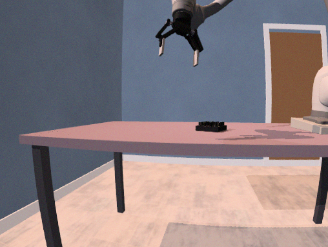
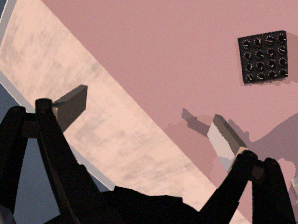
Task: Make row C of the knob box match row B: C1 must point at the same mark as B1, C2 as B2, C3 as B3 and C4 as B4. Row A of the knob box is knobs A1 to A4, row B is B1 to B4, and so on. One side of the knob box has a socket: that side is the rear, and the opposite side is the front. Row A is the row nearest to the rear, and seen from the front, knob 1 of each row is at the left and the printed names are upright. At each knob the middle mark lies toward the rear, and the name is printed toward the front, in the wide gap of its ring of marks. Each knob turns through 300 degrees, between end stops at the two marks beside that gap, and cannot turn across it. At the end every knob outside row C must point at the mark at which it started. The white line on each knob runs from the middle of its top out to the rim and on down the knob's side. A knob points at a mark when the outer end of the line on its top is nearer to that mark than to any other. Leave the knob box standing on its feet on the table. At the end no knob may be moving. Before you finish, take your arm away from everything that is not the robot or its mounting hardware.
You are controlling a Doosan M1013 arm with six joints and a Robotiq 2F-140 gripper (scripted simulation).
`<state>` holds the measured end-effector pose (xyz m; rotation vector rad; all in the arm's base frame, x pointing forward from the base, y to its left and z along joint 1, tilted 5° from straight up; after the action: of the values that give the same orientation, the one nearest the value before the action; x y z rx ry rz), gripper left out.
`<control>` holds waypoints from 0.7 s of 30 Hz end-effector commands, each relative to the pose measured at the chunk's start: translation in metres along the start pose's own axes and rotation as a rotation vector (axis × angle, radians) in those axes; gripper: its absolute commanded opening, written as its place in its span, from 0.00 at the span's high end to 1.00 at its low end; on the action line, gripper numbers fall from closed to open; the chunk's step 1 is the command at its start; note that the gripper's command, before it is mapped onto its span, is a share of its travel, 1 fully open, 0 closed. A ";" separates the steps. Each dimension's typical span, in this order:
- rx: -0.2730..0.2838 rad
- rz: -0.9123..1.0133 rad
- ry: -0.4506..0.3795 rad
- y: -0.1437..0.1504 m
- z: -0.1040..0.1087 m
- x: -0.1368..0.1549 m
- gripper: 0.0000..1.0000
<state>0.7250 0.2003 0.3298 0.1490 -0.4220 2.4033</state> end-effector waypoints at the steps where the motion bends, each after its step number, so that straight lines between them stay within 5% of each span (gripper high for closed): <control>1: 0.032 0.031 0.028 0.031 -0.024 -0.005 0.00; 6: 0.063 0.061 0.047 0.058 -0.044 -0.007 0.00; 7: 0.092 0.091 0.062 0.084 -0.061 -0.007 0.00; 21: 0.235 0.268 0.107 0.213 -0.136 0.007 0.00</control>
<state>0.6020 0.1098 0.1667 0.0787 -0.1459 2.6666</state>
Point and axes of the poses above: the point where the finger pads meet when closed, its own z axis back along the fingers, its own y axis across the jaws, x = y × z, the point moved 9 cm from there along z, back along the fingers, and after that the axes turned 14 degrees about z, right-handed, at the moved point
